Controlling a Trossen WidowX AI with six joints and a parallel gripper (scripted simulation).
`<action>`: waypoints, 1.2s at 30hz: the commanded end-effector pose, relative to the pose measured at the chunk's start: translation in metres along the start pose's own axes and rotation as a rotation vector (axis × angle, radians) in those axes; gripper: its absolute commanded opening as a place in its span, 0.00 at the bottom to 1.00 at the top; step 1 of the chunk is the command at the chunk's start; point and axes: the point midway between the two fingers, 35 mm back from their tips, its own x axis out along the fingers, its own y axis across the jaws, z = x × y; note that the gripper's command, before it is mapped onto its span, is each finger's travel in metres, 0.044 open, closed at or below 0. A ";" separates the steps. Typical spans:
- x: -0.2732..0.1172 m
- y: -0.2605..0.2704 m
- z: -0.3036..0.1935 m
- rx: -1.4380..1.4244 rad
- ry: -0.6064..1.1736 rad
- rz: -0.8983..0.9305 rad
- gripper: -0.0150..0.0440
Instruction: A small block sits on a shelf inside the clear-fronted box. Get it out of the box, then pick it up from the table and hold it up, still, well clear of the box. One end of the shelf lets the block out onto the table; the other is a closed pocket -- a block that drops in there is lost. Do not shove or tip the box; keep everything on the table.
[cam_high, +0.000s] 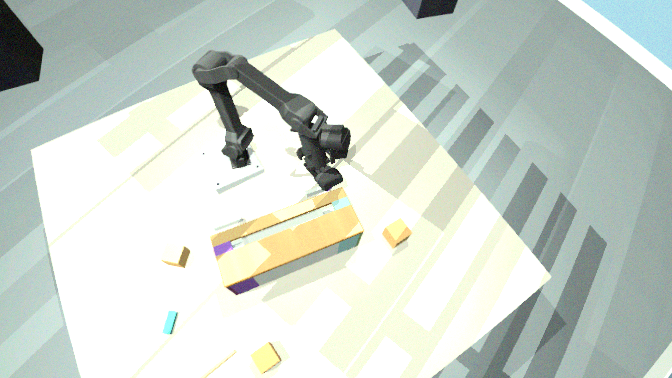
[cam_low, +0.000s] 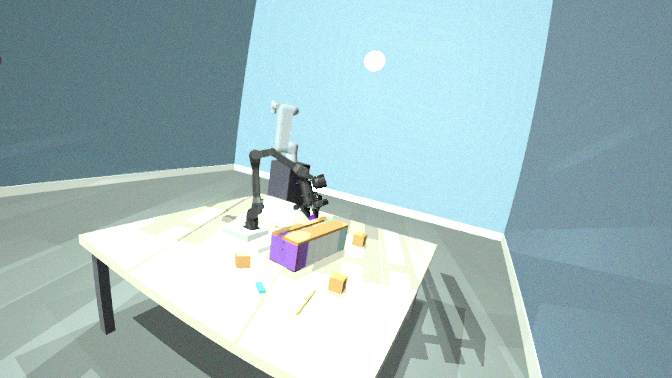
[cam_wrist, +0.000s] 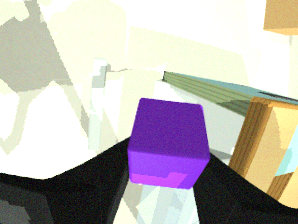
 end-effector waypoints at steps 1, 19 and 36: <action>-0.003 -0.001 -0.001 0.134 -0.010 0.004 0.25; -0.015 -0.004 -0.007 0.799 -0.040 0.023 0.25; -0.026 -0.006 -0.013 1.425 -0.060 0.060 0.25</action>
